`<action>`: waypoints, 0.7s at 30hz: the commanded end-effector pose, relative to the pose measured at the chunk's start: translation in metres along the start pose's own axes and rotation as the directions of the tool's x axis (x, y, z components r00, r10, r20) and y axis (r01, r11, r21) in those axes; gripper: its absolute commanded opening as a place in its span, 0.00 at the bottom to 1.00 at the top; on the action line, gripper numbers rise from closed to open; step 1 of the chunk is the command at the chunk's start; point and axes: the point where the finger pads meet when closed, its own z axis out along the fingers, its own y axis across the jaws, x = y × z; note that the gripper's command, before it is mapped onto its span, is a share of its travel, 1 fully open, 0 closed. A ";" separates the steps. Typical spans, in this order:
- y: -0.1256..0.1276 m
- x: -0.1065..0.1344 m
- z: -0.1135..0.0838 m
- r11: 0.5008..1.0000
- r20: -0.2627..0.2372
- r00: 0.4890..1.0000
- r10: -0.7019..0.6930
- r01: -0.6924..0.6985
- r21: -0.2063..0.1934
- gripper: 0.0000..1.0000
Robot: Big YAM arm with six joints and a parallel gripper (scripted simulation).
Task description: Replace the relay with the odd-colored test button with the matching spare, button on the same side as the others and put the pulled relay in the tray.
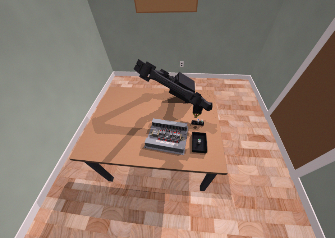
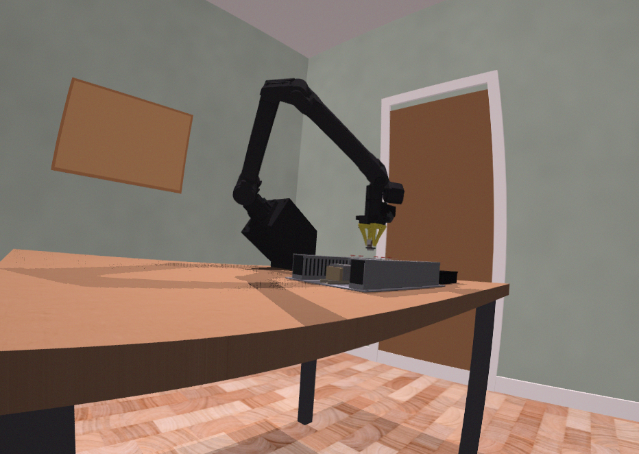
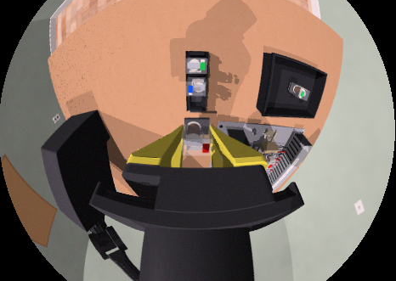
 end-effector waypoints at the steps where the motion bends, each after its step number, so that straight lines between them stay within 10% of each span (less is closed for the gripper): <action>1: -0.016 -0.008 -0.025 0.998 0.032 0.999 0.028 -0.030 0.048 0.00; 21: -0.016 -0.009 -0.024 0.998 0.032 0.999 0.022 -0.023 0.050 0.00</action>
